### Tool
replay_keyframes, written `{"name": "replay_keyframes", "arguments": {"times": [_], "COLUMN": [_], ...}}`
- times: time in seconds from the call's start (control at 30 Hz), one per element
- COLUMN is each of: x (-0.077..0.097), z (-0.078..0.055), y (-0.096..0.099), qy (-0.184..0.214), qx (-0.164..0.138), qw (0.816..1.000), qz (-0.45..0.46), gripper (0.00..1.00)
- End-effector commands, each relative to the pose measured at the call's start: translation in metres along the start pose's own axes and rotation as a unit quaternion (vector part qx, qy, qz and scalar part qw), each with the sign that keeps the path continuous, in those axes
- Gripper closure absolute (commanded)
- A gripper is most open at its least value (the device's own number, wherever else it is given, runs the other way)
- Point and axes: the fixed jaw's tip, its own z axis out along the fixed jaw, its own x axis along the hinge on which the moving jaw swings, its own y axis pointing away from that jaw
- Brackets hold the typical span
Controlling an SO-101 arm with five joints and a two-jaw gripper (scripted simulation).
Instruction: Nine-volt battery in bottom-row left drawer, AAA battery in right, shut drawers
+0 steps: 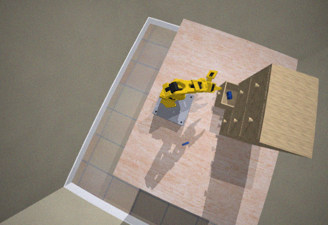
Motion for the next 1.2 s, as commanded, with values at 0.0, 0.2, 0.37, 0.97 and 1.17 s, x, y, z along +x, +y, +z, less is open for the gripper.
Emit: {"name": "replay_keyframes", "arguments": {"times": [0.0, 0.2, 0.37, 0.97, 1.17], "x": [-0.003, -0.005, -0.007, -0.011, -0.012], "z": [-0.002, -0.003, -0.004, -0.009, -0.01], "y": [0.003, 0.006, 0.009, 0.018, 0.02], "qy": [-0.014, -0.026, -0.036, -0.071, -0.079], "qx": [0.007, 0.01, 0.011, 0.006, 0.003], "qw": [0.999, 0.994, 0.986, 0.938, 0.92], "qz": [0.038, 0.106, 0.163, 0.34, 0.383], "gripper": [0.73, 0.74, 0.74, 0.75, 0.76]}}
